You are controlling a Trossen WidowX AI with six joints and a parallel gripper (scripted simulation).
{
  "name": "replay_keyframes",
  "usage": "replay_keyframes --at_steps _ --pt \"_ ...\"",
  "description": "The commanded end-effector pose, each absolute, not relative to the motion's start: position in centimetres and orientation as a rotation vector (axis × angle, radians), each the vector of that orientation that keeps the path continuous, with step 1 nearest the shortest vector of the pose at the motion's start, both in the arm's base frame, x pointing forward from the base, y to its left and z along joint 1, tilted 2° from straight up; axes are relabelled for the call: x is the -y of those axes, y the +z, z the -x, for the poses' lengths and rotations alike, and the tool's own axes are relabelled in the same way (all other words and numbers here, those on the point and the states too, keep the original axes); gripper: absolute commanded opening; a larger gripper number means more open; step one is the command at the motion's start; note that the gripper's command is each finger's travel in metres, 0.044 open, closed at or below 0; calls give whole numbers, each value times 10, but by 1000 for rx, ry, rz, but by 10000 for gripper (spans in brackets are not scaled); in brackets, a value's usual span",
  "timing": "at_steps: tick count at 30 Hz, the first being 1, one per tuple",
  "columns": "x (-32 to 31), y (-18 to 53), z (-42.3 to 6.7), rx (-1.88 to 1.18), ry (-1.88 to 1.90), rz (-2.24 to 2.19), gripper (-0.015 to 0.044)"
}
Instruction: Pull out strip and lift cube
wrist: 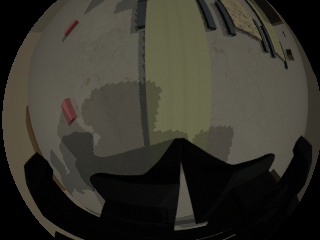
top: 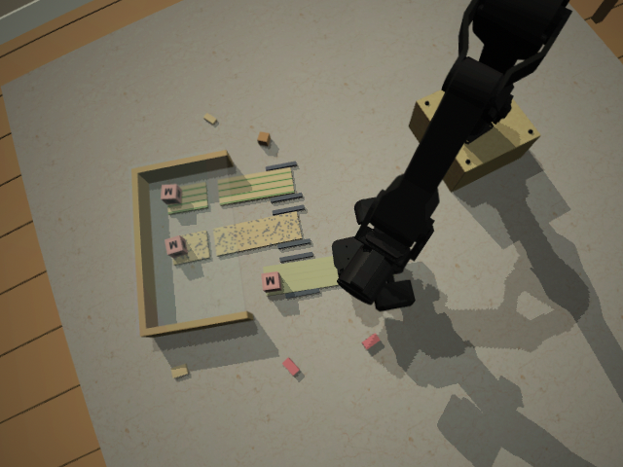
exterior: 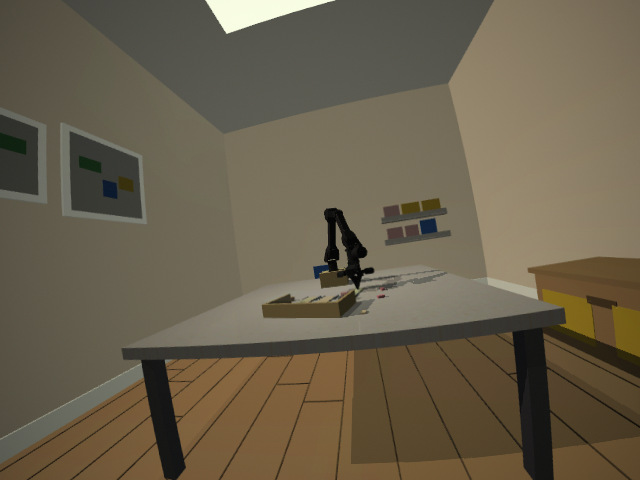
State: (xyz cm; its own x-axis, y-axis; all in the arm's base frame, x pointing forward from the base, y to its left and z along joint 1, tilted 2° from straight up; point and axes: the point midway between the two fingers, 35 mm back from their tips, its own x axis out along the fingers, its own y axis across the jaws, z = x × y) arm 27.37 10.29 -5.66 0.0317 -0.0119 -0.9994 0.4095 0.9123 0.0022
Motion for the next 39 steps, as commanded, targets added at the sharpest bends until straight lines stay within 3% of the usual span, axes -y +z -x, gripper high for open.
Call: replay_keyframes --at_steps 1,17,25,39 --pt "-102 -63 -263 -1544 -342 -320 0" --pt "-102 -63 -263 -1544 -342 -320 0" --pt "-104 -14 -275 -1543 -342 -320 0" --pt "-80 -8 -330 -1534 -368 -344 368"
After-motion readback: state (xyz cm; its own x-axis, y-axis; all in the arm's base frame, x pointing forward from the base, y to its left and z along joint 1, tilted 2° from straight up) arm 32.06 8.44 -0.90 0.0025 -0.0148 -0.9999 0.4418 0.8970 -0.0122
